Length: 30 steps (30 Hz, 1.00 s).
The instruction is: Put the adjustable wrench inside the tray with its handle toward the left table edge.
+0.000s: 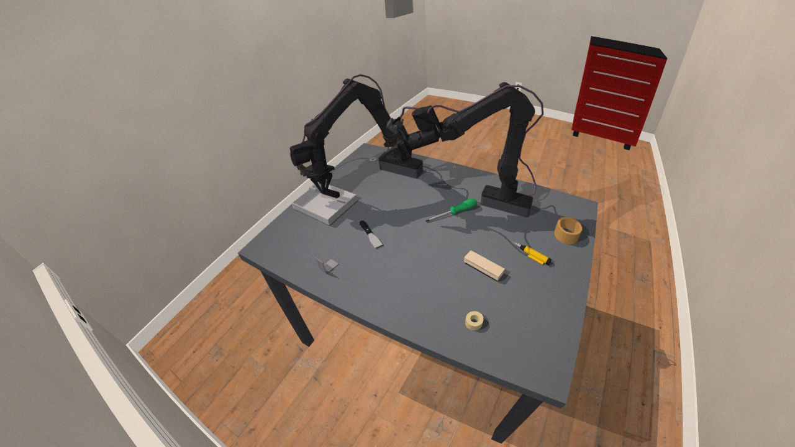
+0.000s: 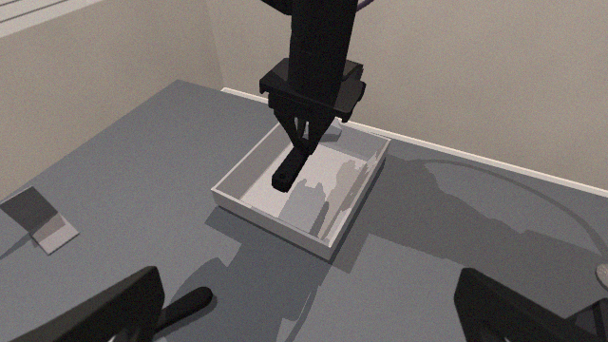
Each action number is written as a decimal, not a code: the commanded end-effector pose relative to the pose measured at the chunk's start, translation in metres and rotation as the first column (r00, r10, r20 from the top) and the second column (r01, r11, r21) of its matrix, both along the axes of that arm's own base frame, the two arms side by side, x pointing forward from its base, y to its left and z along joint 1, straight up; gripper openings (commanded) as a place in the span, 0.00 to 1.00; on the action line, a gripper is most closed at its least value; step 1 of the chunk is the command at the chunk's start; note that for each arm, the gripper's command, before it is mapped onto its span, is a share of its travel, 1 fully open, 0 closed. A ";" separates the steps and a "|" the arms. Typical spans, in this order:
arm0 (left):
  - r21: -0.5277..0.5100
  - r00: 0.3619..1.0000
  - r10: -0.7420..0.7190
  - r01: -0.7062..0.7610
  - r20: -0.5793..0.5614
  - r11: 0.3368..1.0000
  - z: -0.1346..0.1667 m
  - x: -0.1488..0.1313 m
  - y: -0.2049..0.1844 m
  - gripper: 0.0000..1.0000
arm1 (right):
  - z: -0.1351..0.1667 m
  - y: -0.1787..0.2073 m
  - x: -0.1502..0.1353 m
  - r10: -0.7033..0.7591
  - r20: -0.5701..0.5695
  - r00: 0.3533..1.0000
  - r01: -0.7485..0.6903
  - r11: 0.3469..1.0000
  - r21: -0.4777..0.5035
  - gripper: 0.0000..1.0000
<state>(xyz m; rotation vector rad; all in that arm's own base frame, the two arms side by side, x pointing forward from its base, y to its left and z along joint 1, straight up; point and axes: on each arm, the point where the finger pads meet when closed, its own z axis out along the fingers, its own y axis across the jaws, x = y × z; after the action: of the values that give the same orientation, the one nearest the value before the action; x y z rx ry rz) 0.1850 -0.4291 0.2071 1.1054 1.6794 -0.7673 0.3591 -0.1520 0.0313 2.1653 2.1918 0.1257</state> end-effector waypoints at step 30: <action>-0.023 1.000 0.000 0.000 0.010 1.000 0.008 0.002 -0.001 1.00 | -0.045 -0.020 0.012 -0.076 0.028 0.997 0.077 0.997 -0.020 0.12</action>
<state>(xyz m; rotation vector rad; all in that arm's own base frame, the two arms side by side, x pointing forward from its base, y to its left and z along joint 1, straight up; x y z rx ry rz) 0.1852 -0.4297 0.2086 1.1022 1.6740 -0.7705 0.3615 -0.1626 -0.0152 2.2559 2.1323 0.1143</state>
